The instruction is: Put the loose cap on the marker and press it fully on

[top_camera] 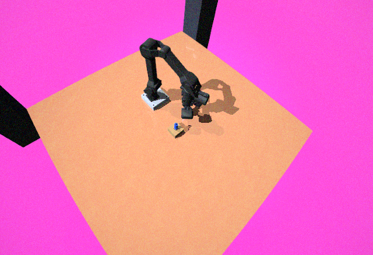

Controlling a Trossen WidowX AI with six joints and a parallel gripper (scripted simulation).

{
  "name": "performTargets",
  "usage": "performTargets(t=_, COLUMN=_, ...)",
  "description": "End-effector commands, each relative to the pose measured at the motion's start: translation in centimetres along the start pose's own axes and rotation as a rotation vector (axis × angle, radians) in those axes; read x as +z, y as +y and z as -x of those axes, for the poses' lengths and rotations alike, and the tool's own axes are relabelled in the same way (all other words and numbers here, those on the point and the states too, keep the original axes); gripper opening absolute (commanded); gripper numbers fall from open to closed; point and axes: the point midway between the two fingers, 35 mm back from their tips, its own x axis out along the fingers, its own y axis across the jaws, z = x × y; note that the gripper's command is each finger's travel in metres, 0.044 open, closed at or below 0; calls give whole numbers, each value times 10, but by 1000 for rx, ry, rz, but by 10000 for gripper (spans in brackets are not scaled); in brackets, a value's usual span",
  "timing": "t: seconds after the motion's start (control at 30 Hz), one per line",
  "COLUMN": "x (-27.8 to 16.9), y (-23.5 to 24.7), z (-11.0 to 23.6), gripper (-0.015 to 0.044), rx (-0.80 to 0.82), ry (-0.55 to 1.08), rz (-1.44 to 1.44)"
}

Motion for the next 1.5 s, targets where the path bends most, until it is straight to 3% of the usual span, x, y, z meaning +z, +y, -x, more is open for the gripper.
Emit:
performTargets(t=0.0, x=1, y=0, z=12, gripper=0, rx=-1, ry=-8, rz=-3)
performTargets(t=0.43, x=-2, y=-1, z=38, gripper=0, rx=-1, ry=-7, rz=-1)
performTargets(t=1.47, x=-34, y=-82, z=74, gripper=0, rx=-9, ry=-4, rz=-1)
